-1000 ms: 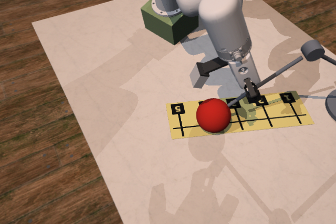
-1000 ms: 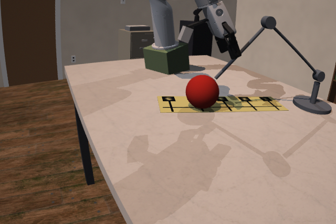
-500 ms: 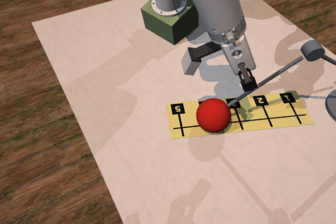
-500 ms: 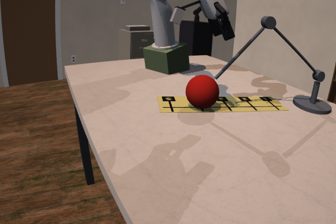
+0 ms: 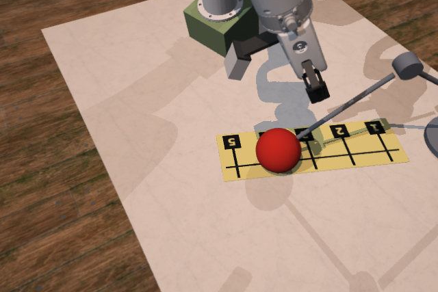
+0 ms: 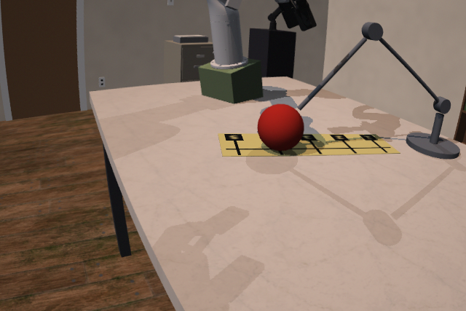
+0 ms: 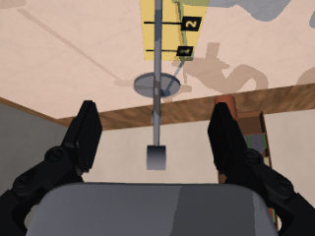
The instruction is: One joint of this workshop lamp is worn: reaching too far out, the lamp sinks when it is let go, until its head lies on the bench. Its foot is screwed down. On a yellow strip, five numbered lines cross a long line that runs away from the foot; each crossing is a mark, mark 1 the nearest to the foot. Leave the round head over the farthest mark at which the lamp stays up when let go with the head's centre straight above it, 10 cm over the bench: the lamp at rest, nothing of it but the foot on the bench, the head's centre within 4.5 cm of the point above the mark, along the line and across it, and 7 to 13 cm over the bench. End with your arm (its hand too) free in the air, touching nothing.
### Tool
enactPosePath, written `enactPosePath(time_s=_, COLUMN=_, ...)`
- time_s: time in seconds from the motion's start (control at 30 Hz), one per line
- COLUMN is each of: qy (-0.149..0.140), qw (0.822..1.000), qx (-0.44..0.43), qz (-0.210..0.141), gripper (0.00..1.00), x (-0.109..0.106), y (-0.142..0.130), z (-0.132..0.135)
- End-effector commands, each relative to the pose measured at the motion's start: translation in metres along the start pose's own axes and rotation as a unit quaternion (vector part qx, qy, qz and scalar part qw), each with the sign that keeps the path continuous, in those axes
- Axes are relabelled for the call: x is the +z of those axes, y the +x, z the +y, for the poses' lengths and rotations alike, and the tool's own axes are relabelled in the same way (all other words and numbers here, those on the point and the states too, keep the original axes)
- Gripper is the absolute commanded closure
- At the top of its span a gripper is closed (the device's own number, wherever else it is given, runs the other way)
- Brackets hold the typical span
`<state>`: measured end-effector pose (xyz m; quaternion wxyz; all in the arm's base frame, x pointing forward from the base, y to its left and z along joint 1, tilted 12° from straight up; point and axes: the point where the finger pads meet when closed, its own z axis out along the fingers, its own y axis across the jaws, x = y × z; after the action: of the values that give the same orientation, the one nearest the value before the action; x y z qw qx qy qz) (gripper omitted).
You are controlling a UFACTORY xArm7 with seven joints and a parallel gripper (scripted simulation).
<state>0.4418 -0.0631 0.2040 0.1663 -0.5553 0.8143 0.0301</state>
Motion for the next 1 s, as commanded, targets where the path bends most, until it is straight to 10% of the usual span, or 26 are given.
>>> enactPosePath(time_s=0.0, qy=0.002, qw=1.000, qx=-0.001, qz=0.000, gripper=0.00, x=-0.0162, y=-0.0007, z=-0.0010)
enactPosePath(time_s=0.97, qy=0.003, qw=1.000, qx=-0.001, qz=0.000, gripper=0.00, x=-0.0126, y=-0.0008, z=-0.0018)
